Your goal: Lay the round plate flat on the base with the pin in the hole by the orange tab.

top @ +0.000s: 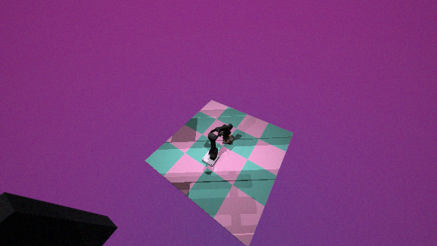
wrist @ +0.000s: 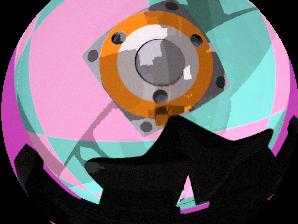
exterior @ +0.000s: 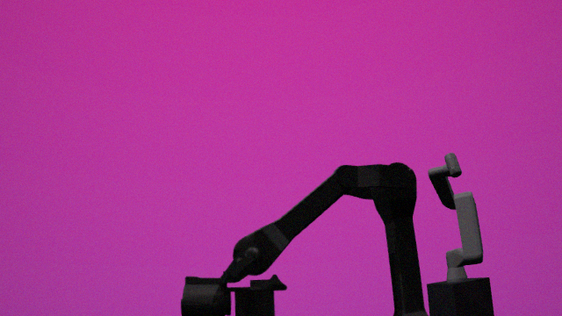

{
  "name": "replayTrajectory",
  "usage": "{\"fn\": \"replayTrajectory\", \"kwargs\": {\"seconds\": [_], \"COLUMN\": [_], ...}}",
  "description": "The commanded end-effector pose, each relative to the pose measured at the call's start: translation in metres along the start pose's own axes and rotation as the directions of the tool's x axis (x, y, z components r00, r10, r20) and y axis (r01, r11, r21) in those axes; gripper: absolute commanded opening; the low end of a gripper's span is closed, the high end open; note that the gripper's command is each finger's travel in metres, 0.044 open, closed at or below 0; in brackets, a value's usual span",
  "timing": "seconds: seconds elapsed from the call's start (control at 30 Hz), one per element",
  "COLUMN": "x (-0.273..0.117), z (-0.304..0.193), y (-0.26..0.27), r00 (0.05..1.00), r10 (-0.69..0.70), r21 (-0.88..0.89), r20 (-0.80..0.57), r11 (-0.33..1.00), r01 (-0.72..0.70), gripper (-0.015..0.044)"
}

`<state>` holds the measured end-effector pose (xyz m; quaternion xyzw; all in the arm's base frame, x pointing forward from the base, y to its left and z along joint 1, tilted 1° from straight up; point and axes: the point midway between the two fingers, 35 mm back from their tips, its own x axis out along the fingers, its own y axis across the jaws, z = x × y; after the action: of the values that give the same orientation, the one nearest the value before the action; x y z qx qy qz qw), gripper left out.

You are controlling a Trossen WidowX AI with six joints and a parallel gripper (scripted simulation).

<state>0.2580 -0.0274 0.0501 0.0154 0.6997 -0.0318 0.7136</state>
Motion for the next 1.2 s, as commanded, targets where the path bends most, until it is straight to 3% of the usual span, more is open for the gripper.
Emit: {"fn": "replayTrajectory", "kwargs": {"seconds": [0.0, 1.17], "x": [0.000, -0.002], "z": [-0.002, 0.015], "y": [0.007, 0.045], "r00": [1.000, 1.000], "r10": [0.005, 0.008], "r21": [0.003, 0.004], "r20": [-0.006, -0.005], "r11": [1.000, 1.000], "r01": [-0.005, -0.008], "gripper": [0.0000, 0.0000]}}
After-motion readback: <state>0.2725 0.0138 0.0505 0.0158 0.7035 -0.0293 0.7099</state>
